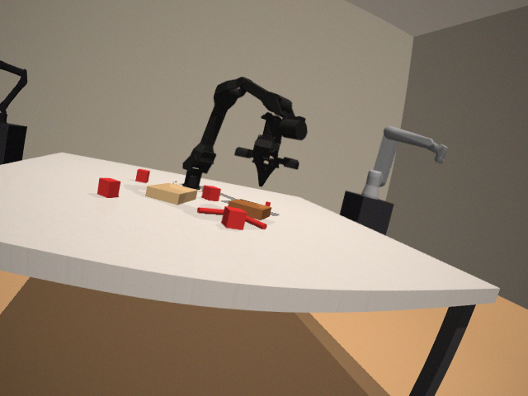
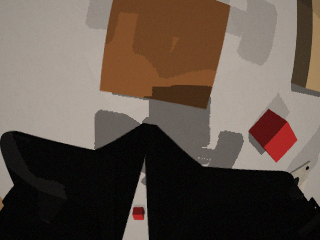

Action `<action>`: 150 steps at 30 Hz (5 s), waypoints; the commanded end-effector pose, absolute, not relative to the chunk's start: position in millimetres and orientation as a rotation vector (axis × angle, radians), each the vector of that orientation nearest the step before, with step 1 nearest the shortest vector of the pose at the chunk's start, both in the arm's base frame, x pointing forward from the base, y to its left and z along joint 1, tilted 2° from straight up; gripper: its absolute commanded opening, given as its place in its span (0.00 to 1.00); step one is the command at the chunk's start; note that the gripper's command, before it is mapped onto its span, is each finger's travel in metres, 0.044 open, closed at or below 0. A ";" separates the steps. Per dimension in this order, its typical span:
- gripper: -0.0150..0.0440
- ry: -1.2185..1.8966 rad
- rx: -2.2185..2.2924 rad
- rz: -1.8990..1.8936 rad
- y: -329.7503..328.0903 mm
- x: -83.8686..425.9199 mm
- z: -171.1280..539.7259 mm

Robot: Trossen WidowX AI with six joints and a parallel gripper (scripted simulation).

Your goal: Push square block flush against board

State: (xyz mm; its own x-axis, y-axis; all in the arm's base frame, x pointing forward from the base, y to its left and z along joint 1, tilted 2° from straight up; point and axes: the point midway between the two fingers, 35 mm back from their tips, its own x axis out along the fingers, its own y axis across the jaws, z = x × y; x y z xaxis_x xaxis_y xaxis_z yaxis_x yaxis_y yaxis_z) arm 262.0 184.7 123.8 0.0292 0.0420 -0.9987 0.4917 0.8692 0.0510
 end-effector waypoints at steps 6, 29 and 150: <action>0.25 1.517 0.443 -0.366 191.9 249.9 124.0; 0.25 1.521 0.441 -0.366 203.0 227.0 154.6; 0.25 1.359 -0.796 0.833 225.2 309.1 55.1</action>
State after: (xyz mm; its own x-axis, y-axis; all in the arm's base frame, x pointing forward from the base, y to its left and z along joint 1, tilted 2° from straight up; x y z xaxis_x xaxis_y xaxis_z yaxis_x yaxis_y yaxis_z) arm 310.9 229.8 53.8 0.0285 0.0430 -0.9987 -0.8682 0.4961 -0.0034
